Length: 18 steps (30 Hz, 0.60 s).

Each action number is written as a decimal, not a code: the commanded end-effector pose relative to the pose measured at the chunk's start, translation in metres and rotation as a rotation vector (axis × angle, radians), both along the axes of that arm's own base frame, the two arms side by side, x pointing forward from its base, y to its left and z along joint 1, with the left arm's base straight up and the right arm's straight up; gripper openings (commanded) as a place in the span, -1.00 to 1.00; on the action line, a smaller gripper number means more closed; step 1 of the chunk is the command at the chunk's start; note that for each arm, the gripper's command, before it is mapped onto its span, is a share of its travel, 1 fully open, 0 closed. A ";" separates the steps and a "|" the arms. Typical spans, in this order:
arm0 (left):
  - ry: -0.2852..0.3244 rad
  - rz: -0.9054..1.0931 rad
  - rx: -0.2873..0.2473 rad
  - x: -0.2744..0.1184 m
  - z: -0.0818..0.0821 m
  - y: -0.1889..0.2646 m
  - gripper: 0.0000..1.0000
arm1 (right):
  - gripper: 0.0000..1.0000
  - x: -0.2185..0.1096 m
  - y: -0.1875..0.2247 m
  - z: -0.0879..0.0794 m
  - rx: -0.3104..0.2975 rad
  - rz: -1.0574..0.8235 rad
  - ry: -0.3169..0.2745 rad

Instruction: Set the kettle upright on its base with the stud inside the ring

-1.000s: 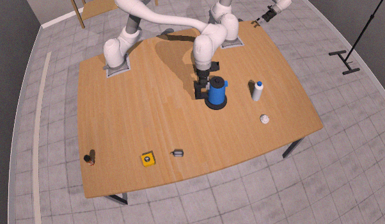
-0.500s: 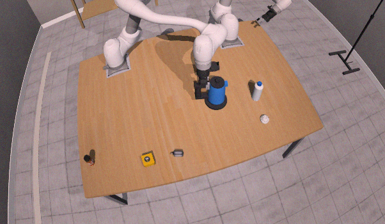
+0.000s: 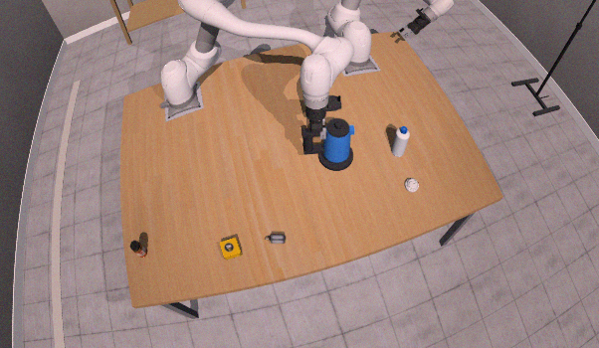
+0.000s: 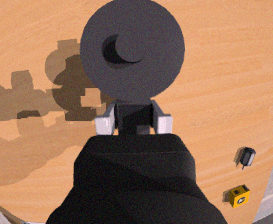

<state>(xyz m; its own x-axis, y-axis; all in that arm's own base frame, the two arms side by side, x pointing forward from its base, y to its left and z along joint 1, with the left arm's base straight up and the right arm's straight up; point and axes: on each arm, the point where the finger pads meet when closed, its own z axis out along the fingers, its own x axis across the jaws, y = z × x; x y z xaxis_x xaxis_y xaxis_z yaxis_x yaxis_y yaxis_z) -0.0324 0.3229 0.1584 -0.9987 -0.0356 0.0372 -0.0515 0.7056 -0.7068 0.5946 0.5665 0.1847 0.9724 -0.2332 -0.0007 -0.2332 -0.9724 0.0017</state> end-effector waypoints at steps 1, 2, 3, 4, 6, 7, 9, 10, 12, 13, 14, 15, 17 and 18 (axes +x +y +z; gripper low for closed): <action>0.000 0.000 0.001 0.000 0.000 0.000 1.00 | -1.00 0.000 0.000 0.001 0.002 0.000 -0.001; 0.000 0.000 0.001 0.000 0.000 0.000 1.00 | -1.00 0.000 0.000 0.001 0.002 0.000 -0.001; 0.000 0.000 0.001 0.000 0.000 0.000 1.00 | -1.00 0.000 0.000 0.001 0.002 0.000 -0.001; 0.000 0.000 0.001 0.000 0.000 0.000 1.00 | -1.00 0.000 0.000 0.001 0.002 0.000 -0.001; 0.000 0.000 0.001 0.000 0.000 0.000 1.00 | -1.00 0.000 0.000 0.000 0.002 0.000 -0.001; 0.000 0.000 0.001 0.000 0.000 0.000 1.00 | -1.00 0.000 0.000 -0.001 0.002 0.000 -0.001; 0.000 0.000 0.001 0.000 0.000 0.000 1.00 | -1.00 0.000 0.000 -0.001 0.002 0.000 -0.001; 0.000 0.000 0.001 0.000 0.000 0.000 1.00 | -1.00 0.000 0.000 -0.002 0.002 0.000 -0.001; 0.000 0.000 0.001 0.000 0.000 0.000 1.00 | -1.00 0.000 0.000 -0.002 0.002 0.000 -0.001; 0.000 0.000 0.001 0.000 0.000 0.000 1.00 | -1.00 0.000 0.000 -0.002 0.002 0.000 -0.001; 0.000 0.000 0.001 0.000 0.000 0.000 1.00 | -1.00 0.000 0.000 -0.002 0.002 0.000 -0.001; 0.000 0.000 0.001 0.000 0.000 0.000 1.00 | -1.00 0.000 0.000 -0.002 0.002 0.000 -0.001; 0.000 0.000 0.001 0.000 0.000 0.000 1.00 | -1.00 0.000 0.000 -0.002 0.002 0.000 -0.001; 0.000 0.000 0.001 0.000 0.000 0.000 1.00 | -1.00 0.000 0.000 -0.002 0.002 0.000 -0.001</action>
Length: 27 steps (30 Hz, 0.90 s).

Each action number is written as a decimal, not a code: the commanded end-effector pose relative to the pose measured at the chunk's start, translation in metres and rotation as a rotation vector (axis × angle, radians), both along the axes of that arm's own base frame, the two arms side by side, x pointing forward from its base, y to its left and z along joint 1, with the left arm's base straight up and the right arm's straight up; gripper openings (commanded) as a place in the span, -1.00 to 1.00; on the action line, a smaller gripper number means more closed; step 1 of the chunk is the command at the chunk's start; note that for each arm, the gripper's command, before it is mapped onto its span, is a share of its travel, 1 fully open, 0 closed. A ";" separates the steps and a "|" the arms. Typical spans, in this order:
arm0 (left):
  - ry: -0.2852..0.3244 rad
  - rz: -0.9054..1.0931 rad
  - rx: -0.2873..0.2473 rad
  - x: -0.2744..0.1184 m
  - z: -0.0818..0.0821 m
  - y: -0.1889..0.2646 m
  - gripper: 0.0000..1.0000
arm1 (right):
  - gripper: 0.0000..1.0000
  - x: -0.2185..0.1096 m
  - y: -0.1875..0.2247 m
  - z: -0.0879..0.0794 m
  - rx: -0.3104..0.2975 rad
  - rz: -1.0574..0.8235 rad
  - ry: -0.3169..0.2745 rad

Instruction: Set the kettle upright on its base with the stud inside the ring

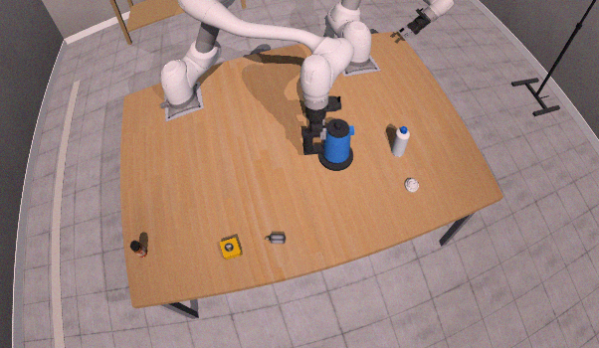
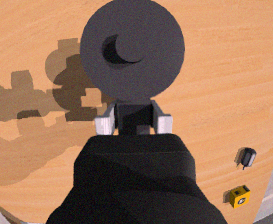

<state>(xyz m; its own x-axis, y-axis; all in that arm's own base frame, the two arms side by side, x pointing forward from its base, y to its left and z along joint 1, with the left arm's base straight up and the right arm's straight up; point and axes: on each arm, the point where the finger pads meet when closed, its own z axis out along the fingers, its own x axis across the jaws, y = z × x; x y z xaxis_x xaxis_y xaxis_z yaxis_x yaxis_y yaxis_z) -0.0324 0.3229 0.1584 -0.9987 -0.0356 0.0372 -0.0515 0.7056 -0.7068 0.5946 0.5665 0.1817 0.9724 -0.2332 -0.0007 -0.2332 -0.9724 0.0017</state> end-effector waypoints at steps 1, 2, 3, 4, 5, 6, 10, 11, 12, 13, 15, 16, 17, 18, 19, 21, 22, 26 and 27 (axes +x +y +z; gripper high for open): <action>0.000 0.000 0.001 0.000 0.000 0.000 1.00 | -1.00 0.000 0.000 0.001 0.002 0.000 -0.001; 0.000 0.000 0.001 0.000 0.000 0.000 1.00 | -1.00 0.000 0.000 0.001 0.002 0.000 -0.001; 0.000 0.000 0.001 0.000 0.000 0.000 1.00 | -1.00 0.000 0.000 0.001 0.002 0.000 -0.001; 0.000 0.000 0.001 0.000 0.000 0.000 1.00 | -1.00 0.000 0.000 0.001 0.002 0.000 -0.001; 0.000 0.000 0.001 0.000 0.000 0.000 1.00 | -1.00 0.000 0.000 0.001 0.002 0.000 -0.001; 0.000 0.000 0.001 0.000 0.000 0.000 1.00 | -1.00 0.000 0.000 0.001 0.002 0.000 -0.001; 0.000 0.000 0.001 0.000 0.000 0.000 1.00 | -1.00 0.000 0.000 0.000 0.002 0.000 -0.001; 0.000 0.000 0.001 0.000 0.000 0.000 1.00 | -1.00 0.000 0.000 0.000 0.002 0.000 -0.001; 0.000 0.000 0.001 0.000 0.000 0.000 1.00 | -1.00 0.000 0.000 0.000 0.002 0.000 -0.001; 0.000 0.000 0.001 0.000 0.000 0.000 1.00 | -1.00 0.000 0.000 0.000 0.002 0.000 -0.001; 0.000 0.000 0.001 0.000 0.000 0.000 1.00 | -1.00 0.000 0.000 -0.001 0.002 0.000 -0.001; 0.000 0.000 0.001 0.000 0.000 0.000 1.00 | -1.00 0.000 0.000 -0.001 0.002 0.000 -0.001; 0.000 0.000 0.001 0.000 0.000 0.000 1.00 | -1.00 0.000 0.000 -0.002 0.002 0.000 -0.001; 0.000 0.000 0.001 0.000 0.000 0.000 1.00 | -1.00 0.000 0.000 -0.002 0.002 0.000 -0.001; 0.000 0.000 0.001 0.000 0.000 0.000 1.00 | -1.00 0.000 0.000 -0.002 0.002 0.000 -0.001; 0.000 0.000 0.001 0.000 0.000 0.000 1.00 | -1.00 0.000 0.000 -0.002 0.002 0.000 -0.001; 0.000 0.000 0.001 0.000 0.000 0.000 1.00 | -1.00 0.000 0.000 -0.002 0.002 0.000 -0.001; 0.000 0.000 0.001 0.000 0.000 0.000 1.00 | -1.00 0.000 0.000 -0.002 0.002 0.000 -0.001; 0.000 0.000 0.001 0.000 0.000 0.000 1.00 | -1.00 0.000 0.000 -0.002 0.002 0.000 -0.001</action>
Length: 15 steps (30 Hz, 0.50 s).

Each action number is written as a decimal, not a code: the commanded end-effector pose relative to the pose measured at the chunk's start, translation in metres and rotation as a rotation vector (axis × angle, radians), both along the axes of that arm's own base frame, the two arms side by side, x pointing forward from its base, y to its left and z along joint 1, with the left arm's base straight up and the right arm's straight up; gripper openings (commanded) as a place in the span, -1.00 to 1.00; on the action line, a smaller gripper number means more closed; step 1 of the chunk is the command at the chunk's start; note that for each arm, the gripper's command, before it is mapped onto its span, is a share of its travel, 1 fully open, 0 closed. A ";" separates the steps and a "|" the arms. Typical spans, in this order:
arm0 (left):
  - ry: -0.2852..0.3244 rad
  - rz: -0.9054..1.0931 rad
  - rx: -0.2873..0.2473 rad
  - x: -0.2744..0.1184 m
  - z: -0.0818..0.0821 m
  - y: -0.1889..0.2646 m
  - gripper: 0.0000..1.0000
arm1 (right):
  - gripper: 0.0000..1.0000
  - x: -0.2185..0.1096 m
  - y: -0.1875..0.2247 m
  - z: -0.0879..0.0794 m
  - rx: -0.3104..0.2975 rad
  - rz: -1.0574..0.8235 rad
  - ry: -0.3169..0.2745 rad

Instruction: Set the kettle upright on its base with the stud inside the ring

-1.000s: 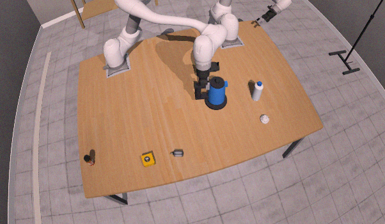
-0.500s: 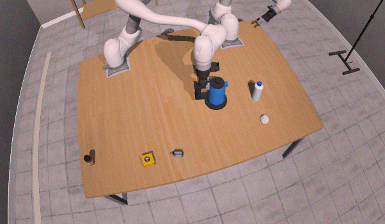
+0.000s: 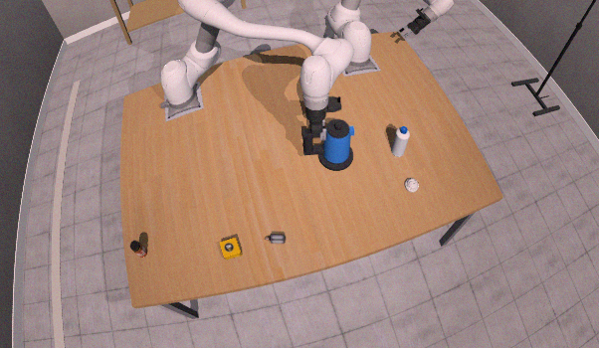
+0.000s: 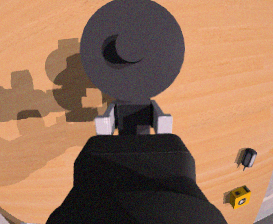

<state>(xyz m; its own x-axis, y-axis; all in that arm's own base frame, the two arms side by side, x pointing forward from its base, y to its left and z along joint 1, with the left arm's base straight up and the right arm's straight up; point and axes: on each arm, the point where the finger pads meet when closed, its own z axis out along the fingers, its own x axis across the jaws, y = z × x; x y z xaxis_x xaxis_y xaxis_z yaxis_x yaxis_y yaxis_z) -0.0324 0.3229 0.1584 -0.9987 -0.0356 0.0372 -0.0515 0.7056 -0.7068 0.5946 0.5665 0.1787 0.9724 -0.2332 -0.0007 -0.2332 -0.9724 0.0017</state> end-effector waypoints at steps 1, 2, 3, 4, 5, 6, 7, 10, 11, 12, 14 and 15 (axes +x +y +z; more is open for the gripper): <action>0.000 0.000 0.001 0.000 0.000 0.000 1.00 | -1.00 0.000 0.000 0.001 0.002 0.000 -0.001; 0.000 0.000 0.001 0.000 0.000 0.000 1.00 | -1.00 0.000 0.000 0.001 0.002 0.000 -0.001; 0.000 0.000 0.001 0.000 0.000 0.000 1.00 | -1.00 0.000 0.000 0.001 0.002 0.000 -0.001; 0.000 0.000 0.001 0.000 0.000 0.000 1.00 | -1.00 0.000 0.000 0.001 0.002 0.000 -0.001; 0.000 0.000 0.001 0.000 0.000 0.000 1.00 | -1.00 0.000 0.000 0.001 0.002 0.000 -0.001; 0.000 0.000 0.001 0.000 0.000 0.000 1.00 | -1.00 0.000 0.000 0.001 0.002 0.000 -0.001; 0.000 0.000 0.001 0.000 0.000 0.000 1.00 | -1.00 0.000 0.000 0.001 0.002 0.000 -0.001; 0.000 0.000 0.001 0.000 0.000 0.000 1.00 | -1.00 0.000 0.000 -0.001 0.002 0.000 -0.001; 0.000 0.000 0.001 0.000 0.000 0.000 1.00 | -1.00 0.000 0.000 -0.001 0.002 0.000 -0.001; 0.000 0.000 0.001 0.000 0.000 0.000 1.00 | -1.00 0.000 0.000 -0.001 0.002 0.000 -0.001; 0.000 0.000 0.001 0.000 0.000 0.000 1.00 | -1.00 0.000 0.000 -0.002 0.002 0.000 -0.001; 0.000 0.000 0.001 0.000 0.000 0.000 1.00 | -1.00 0.000 0.000 -0.002 0.002 0.000 -0.001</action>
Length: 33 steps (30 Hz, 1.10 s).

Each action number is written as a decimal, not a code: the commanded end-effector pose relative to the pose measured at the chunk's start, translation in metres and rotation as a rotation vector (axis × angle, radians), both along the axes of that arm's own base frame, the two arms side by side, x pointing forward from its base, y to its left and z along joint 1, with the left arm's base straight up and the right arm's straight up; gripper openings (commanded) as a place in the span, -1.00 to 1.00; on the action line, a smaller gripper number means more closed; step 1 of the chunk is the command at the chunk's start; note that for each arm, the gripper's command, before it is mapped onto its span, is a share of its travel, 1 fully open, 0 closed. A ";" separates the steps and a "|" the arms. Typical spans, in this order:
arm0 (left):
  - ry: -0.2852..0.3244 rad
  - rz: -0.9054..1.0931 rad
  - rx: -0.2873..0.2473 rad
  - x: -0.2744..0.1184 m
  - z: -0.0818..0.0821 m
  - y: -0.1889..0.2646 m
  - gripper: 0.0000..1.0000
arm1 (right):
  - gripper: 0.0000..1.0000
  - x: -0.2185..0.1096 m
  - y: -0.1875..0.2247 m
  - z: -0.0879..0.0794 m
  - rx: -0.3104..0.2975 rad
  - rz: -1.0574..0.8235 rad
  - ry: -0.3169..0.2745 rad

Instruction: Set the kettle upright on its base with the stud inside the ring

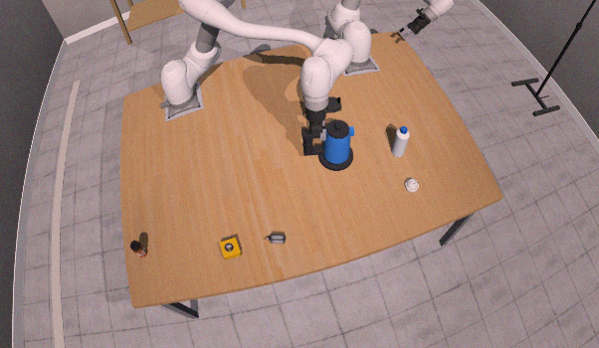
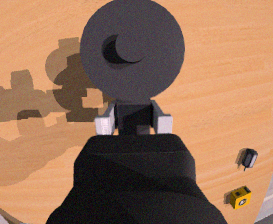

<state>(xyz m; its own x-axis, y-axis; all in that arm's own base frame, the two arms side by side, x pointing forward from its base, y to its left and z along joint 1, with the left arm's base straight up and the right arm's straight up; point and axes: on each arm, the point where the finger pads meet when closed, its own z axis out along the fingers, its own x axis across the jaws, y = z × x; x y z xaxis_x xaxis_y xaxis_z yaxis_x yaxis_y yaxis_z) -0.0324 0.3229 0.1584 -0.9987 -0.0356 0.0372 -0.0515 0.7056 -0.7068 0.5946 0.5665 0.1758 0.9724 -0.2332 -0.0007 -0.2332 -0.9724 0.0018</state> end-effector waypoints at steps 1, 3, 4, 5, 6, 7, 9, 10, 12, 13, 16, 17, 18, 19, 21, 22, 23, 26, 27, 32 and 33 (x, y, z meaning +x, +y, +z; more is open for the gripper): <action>0.000 0.000 0.001 0.000 0.000 0.000 1.00 | -1.00 0.000 0.000 0.001 0.002 0.000 -0.001; 0.000 0.000 0.001 0.000 0.000 0.000 1.00 | -1.00 0.000 0.000 0.001 0.002 0.000 -0.001; 0.000 0.000 0.001 0.000 0.000 0.000 1.00 | -1.00 0.000 0.000 0.001 0.002 0.000 -0.001; 0.000 0.000 0.001 0.000 0.000 0.000 1.00 | -1.00 0.000 0.000 0.001 0.002 0.000 -0.001; 0.000 0.000 0.001 0.000 0.000 0.000 1.00 | -1.00 0.000 0.000 0.001 0.002 0.000 -0.001; 0.000 0.000 0.001 0.000 0.000 0.000 1.00 | -1.00 0.000 0.000 0.001 0.002 0.000 -0.001; 0.000 0.000 0.001 0.000 0.000 0.000 1.00 | -1.00 0.000 0.000 0.001 0.002 0.000 -0.001; 0.000 0.000 0.001 0.000 0.000 0.000 1.00 | -1.00 0.000 0.000 0.001 0.002 0.000 -0.001; 0.000 0.000 0.001 0.000 0.000 0.000 1.00 | 1.00 0.000 0.000 0.001 0.002 0.000 -0.001; 0.000 0.000 0.001 0.000 0.000 0.000 1.00 | 1.00 0.000 0.000 0.001 0.002 0.000 -0.001; 0.000 0.000 0.001 0.000 0.000 0.000 1.00 | 1.00 0.000 0.000 0.001 0.002 0.000 -0.001; 0.000 0.000 0.001 0.000 0.000 0.000 1.00 | 1.00 0.000 0.000 0.001 0.002 0.000 -0.001; 0.000 0.000 0.001 0.000 0.000 0.000 1.00 | 1.00 0.000 0.000 0.001 0.002 0.000 -0.001; 0.000 0.000 0.001 0.000 0.000 0.000 1.00 | 1.00 0.000 0.000 0.001 0.002 0.000 -0.001; 0.000 0.000 0.001 0.000 0.000 0.000 1.00 | 1.00 0.000 0.000 0.001 0.002 0.000 -0.001; 0.000 0.000 0.001 0.000 0.000 0.000 1.00 | 1.00 0.000 0.000 0.001 0.002 0.000 -0.001; 0.000 0.000 0.001 0.000 0.000 0.000 1.00 | 1.00 0.000 0.000 0.001 0.002 0.000 -0.001; 0.000 0.000 0.001 0.000 0.000 0.000 1.00 | 1.00 0.000 0.000 0.001 0.002 0.000 -0.001; 0.000 0.000 0.001 0.000 0.000 0.000 1.00 | 1.00 0.000 0.000 0.001 0.002 0.000 -0.001; 0.000 0.000 0.001 0.000 0.000 0.000 1.00 | 1.00 0.000 0.000 0.001 0.002 0.000 -0.001; 0.000 0.000 0.001 0.000 0.000 0.000 1.00 | 1.00 0.000 0.000 0.001 0.002 0.000 -0.001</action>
<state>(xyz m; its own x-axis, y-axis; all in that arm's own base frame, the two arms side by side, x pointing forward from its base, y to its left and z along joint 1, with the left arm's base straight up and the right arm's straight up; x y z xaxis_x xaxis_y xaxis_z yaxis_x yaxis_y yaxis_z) -0.0324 0.3229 0.1584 -0.9987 -0.0356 0.0372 -0.0515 0.7056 -0.7068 0.5946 0.5665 0.1758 0.9724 -0.2332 -0.0006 -0.2332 -0.9724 0.0016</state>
